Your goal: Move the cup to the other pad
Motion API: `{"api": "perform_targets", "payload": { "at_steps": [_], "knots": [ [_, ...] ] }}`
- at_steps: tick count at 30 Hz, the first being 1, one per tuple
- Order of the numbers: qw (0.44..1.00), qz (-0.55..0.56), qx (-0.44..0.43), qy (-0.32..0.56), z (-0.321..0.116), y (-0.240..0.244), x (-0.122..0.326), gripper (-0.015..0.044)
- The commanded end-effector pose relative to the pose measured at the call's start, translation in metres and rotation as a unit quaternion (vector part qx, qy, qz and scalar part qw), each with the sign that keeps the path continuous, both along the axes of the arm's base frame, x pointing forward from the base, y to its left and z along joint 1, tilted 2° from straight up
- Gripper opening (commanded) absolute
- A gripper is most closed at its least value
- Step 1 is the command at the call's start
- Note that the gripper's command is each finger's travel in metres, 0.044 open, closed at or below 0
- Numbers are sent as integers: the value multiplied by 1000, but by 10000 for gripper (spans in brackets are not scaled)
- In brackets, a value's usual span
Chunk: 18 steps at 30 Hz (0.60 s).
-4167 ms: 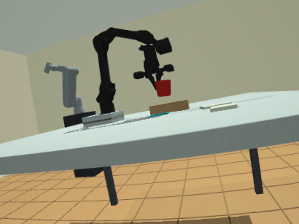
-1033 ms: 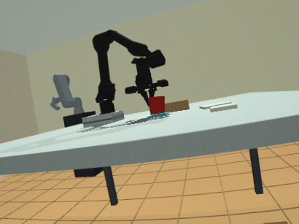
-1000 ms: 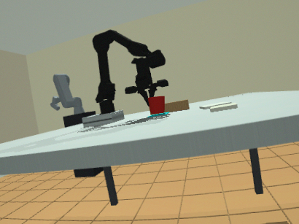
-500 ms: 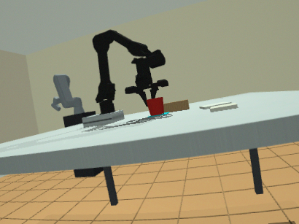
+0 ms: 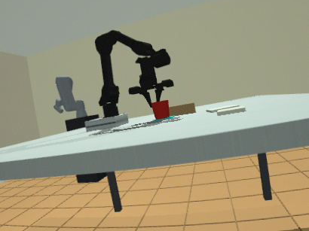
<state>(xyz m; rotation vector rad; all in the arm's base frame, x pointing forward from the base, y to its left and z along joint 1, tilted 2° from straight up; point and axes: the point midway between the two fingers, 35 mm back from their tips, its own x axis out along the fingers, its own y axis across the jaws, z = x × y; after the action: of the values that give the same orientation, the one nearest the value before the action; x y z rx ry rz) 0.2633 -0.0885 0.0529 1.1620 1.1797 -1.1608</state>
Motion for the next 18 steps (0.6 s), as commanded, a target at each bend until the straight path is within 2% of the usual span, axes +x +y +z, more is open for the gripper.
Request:
{"api": "perform_targets", "payload": {
  "at_steps": [1, 18],
  "knots": [
    [1000, 1, 0, -1, 7, 0, 1, 128],
    [1000, 2, 1, 0, 31, 0, 0, 128]
  ]
}}
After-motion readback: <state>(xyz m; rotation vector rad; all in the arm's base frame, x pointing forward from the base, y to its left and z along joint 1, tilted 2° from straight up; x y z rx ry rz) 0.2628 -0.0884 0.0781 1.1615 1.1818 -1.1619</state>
